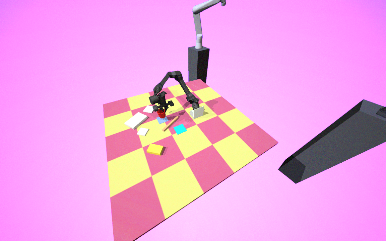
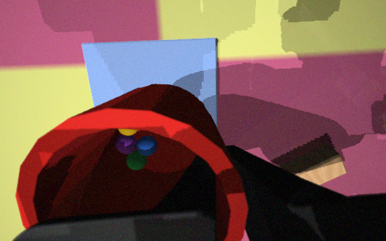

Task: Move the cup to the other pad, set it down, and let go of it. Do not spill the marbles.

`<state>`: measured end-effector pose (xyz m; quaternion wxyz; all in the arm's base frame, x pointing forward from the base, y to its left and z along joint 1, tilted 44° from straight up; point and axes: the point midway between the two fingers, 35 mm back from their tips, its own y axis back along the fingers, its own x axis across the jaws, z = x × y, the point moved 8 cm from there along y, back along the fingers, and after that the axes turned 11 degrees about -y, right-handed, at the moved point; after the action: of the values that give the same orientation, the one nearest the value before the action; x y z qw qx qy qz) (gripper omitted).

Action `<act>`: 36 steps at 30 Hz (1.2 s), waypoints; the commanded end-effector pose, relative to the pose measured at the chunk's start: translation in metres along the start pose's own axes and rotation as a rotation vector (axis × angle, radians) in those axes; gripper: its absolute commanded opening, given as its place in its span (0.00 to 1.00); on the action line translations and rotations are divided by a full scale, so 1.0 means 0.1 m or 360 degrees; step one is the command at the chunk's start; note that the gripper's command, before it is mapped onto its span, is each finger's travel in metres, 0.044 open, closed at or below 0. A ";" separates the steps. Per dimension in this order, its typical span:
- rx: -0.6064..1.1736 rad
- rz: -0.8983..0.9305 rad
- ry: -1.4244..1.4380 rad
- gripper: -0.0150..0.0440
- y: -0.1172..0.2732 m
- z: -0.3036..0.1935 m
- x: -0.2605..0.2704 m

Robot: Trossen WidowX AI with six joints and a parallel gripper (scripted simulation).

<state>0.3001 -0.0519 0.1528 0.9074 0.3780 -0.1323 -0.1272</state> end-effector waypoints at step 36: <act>0.0013 -0.0007 -0.0012 0.25 0.05 -0.40 -0.27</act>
<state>0.2926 -0.0187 0.1315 0.9060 0.3800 -0.1371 -0.1260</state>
